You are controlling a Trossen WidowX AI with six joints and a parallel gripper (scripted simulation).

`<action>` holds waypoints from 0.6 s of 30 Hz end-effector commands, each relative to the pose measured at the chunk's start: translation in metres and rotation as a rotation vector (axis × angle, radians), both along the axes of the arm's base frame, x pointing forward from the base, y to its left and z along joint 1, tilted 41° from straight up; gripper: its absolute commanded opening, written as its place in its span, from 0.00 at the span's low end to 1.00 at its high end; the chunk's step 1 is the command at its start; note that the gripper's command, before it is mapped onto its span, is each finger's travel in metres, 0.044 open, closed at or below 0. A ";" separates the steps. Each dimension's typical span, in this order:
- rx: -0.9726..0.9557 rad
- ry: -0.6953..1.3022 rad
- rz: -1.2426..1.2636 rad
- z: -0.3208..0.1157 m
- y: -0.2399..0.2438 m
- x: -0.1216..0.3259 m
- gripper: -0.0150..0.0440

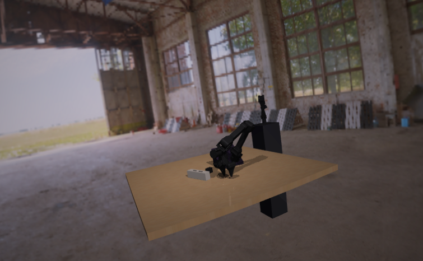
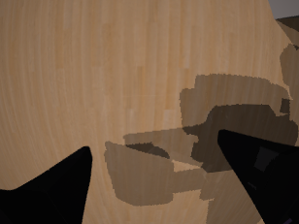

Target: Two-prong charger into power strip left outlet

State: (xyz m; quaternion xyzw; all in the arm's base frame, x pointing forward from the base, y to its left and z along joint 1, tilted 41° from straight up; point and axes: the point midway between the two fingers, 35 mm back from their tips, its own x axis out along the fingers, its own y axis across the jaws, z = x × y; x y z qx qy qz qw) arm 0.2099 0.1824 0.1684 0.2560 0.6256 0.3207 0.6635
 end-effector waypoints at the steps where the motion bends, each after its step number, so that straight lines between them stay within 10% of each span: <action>1: -0.025 -0.020 0.001 -0.006 -0.010 0.009 1.00; 18: -0.122 -0.080 0.029 -0.038 -0.066 0.041 1.00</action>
